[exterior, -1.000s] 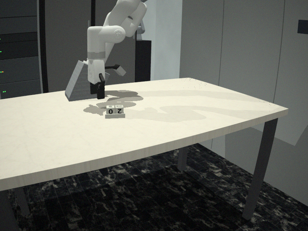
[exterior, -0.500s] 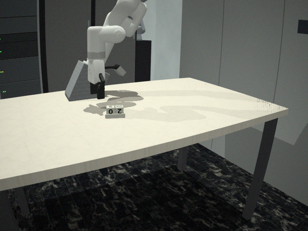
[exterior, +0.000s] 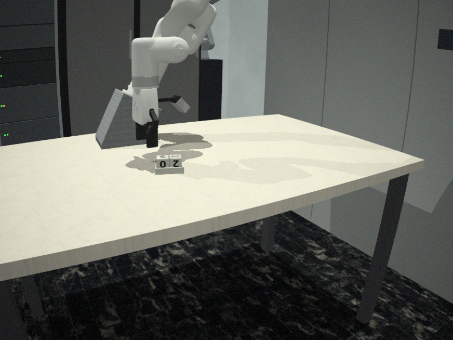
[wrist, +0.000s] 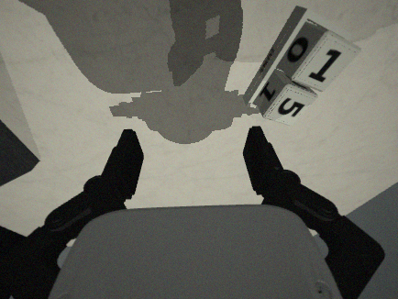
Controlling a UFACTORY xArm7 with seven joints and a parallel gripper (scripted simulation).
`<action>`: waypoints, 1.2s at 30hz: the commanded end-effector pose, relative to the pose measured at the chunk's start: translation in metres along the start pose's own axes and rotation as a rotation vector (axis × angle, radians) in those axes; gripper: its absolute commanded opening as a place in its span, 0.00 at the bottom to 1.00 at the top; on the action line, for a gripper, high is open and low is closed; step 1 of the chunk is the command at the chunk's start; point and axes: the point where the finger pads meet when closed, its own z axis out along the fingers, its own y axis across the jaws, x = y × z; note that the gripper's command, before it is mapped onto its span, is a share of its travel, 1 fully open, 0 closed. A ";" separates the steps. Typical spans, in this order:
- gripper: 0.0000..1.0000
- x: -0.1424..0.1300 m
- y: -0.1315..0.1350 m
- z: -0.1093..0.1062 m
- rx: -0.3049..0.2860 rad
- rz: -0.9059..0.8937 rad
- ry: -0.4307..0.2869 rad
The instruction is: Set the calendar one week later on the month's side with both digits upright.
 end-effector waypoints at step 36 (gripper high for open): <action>1.00 0.001 0.091 -0.006 -0.001 0.001 -0.001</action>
